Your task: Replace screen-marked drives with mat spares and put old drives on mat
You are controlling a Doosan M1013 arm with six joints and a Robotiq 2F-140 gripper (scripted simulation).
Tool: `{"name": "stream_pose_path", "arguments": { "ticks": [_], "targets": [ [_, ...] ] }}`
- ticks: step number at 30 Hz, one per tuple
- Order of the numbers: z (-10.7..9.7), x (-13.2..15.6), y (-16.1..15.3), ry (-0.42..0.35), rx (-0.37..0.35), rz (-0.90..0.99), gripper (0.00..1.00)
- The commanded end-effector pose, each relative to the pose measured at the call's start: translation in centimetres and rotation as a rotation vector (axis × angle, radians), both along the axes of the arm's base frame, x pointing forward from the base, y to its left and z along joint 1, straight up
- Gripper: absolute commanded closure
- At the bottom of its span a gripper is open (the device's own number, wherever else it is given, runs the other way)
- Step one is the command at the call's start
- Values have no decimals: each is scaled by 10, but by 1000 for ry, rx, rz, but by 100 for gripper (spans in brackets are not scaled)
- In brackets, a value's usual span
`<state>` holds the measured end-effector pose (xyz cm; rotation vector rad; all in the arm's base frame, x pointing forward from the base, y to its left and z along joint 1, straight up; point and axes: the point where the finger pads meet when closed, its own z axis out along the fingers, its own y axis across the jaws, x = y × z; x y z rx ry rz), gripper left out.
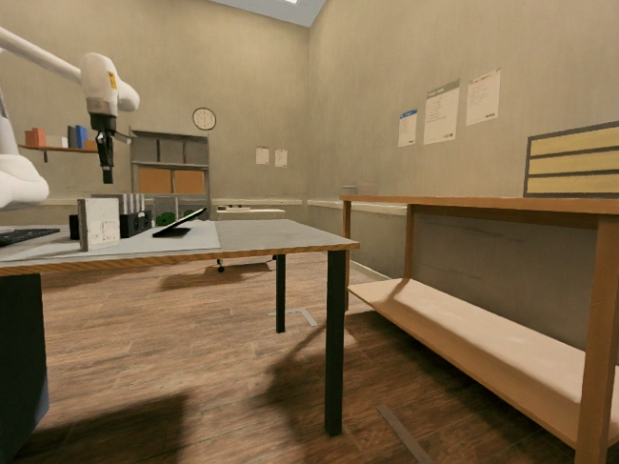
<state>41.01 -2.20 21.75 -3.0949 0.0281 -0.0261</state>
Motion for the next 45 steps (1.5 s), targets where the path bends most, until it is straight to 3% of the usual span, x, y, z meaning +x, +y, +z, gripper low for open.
{"name": "stream_pose_path", "arguments": {
  "ticks": [1,4,6,7,45],
  "targets": [
    [1,-20,67,15,-40,-94,90],
    [1,-32,105,15,-40,-99,90],
    [1,-32,105,15,-40,-99,90],
    [1,-40,132,15,-40,-99,90],
    [1,-40,132,15,-40,-99,90]
  ]
}}
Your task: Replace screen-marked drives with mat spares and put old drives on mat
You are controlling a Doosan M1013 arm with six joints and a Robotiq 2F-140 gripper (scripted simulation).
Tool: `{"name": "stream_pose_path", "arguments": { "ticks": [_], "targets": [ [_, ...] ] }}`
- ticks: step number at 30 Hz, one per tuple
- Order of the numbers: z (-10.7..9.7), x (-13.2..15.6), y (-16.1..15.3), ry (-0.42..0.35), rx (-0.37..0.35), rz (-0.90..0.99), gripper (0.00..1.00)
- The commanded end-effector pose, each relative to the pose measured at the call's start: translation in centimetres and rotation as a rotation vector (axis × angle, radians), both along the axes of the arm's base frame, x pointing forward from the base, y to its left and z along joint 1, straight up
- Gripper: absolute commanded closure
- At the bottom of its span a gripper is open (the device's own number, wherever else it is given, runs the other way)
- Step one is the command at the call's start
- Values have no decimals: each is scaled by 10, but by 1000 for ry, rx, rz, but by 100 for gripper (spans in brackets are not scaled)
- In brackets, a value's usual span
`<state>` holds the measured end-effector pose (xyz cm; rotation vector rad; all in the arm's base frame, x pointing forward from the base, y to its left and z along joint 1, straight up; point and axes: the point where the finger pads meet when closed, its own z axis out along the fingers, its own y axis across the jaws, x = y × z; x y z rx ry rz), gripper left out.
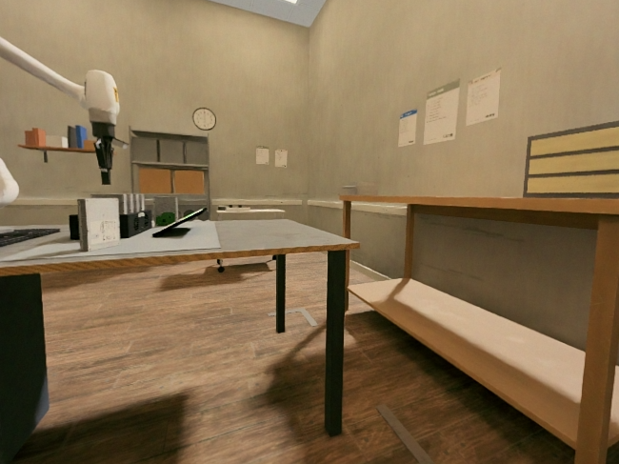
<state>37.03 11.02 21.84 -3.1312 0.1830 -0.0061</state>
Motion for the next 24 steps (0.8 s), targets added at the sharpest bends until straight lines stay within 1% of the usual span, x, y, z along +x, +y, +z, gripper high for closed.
{"name": "stream_pose_path", "arguments": {
  "ticks": [1,12,24],
  "targets": [
    [0,0,0,-1,1,0,90],
    [-11,1,0,-1,0,-1,90],
    [-42,1,1,-1,0,-1,90]
  ]
}}
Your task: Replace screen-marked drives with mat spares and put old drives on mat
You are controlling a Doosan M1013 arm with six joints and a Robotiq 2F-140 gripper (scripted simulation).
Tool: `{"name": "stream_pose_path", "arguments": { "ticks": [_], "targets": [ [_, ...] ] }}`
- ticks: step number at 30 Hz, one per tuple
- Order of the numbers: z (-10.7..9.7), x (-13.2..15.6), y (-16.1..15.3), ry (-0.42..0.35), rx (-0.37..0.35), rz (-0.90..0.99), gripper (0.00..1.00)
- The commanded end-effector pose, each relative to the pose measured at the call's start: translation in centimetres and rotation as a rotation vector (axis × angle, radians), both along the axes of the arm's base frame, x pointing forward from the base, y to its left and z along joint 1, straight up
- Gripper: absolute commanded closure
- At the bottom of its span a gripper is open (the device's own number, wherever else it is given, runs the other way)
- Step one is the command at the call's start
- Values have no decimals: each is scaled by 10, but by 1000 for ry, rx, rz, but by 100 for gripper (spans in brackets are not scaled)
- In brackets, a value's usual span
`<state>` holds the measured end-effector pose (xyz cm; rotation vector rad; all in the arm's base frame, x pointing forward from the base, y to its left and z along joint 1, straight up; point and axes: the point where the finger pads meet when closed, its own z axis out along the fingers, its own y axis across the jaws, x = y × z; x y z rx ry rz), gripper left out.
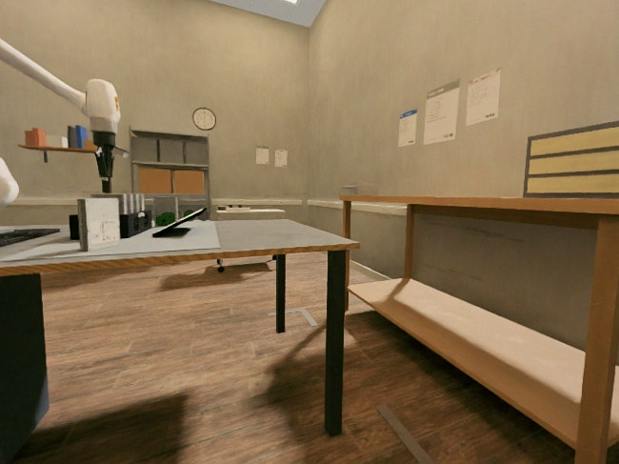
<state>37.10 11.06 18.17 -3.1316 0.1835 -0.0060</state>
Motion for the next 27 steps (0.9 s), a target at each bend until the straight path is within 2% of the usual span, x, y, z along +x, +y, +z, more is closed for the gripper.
{"name": "stream_pose_path", "arguments": {
  "ticks": [1,18,27],
  "targets": [
    [-8,1,0,-1,1,0,90],
    [-50,2,1,-1,1,0,90],
    [-60,2,1,-1,1,0,90]
  ]
}}
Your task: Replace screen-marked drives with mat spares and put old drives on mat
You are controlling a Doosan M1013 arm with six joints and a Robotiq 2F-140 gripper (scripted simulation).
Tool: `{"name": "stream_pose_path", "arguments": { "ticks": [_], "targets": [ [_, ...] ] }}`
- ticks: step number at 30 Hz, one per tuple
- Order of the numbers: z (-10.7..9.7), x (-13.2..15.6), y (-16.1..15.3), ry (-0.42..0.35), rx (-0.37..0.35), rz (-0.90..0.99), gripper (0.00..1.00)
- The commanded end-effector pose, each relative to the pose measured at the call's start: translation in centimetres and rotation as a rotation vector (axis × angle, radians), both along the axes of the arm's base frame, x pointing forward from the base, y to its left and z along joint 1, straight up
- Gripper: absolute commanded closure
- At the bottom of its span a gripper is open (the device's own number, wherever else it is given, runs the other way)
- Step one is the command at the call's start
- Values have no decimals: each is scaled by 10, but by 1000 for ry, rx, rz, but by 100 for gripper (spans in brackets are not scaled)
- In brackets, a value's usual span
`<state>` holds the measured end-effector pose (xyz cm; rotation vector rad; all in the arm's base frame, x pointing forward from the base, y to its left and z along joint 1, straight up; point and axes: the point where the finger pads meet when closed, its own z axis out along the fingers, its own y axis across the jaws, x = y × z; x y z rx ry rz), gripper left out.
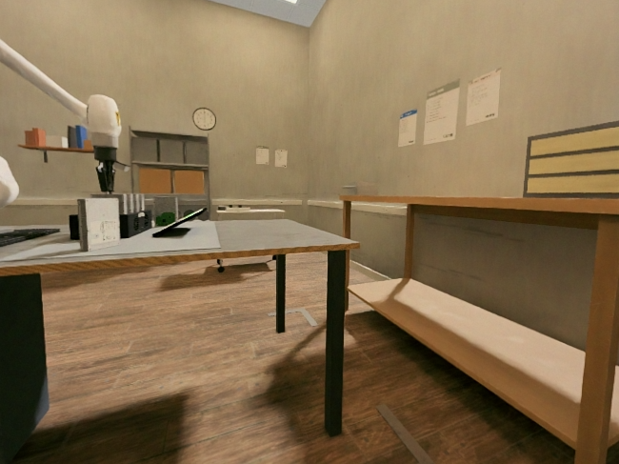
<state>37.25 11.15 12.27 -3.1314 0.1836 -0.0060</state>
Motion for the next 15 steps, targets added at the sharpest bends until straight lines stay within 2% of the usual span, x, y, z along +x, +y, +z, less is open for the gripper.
{"name": "stream_pose_path", "arguments": {
  "ticks": [1,15],
  "targets": [
    [-2,0,0,-1,1,0,90],
    [-5,1,0,-1,1,0,90]
  ]
}}
